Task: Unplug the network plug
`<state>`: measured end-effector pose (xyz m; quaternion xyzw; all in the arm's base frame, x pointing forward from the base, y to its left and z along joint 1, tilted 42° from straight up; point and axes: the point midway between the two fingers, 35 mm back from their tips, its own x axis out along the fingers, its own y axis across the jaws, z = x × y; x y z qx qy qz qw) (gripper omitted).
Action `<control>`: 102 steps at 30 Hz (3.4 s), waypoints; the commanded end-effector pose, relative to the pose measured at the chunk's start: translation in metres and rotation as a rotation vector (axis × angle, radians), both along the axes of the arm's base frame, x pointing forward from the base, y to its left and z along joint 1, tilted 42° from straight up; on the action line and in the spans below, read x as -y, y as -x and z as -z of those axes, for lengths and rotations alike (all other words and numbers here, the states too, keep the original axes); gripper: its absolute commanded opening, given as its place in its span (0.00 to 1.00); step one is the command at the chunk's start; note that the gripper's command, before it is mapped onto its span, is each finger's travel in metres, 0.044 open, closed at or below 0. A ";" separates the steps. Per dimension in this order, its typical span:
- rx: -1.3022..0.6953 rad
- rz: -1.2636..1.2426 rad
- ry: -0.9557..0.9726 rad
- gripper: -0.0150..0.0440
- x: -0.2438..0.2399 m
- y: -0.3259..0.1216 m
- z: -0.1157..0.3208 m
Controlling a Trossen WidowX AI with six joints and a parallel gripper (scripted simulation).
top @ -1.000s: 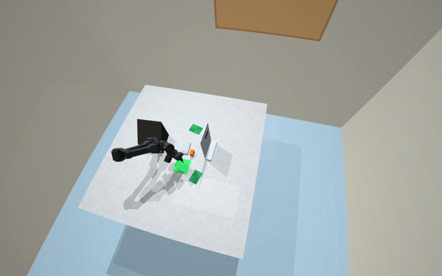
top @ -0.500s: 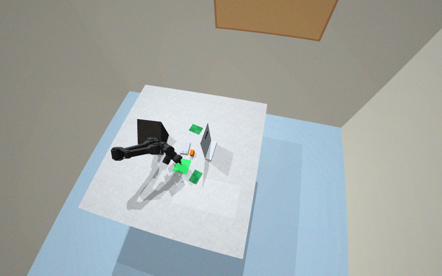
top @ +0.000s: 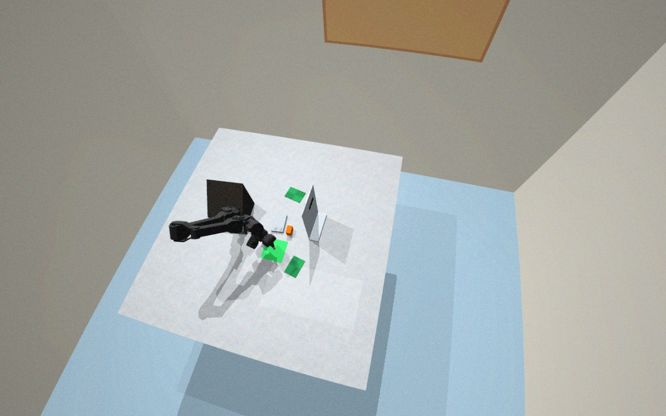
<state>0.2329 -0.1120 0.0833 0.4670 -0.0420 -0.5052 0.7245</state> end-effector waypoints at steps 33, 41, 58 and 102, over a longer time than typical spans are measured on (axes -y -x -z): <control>-0.012 -0.005 0.008 0.25 0.022 0.003 0.026; -0.011 -0.006 0.013 0.25 0.027 0.004 0.030; -0.003 -0.002 0.013 0.25 0.030 0.003 0.029; -0.009 -0.004 0.010 0.52 0.014 0.012 0.022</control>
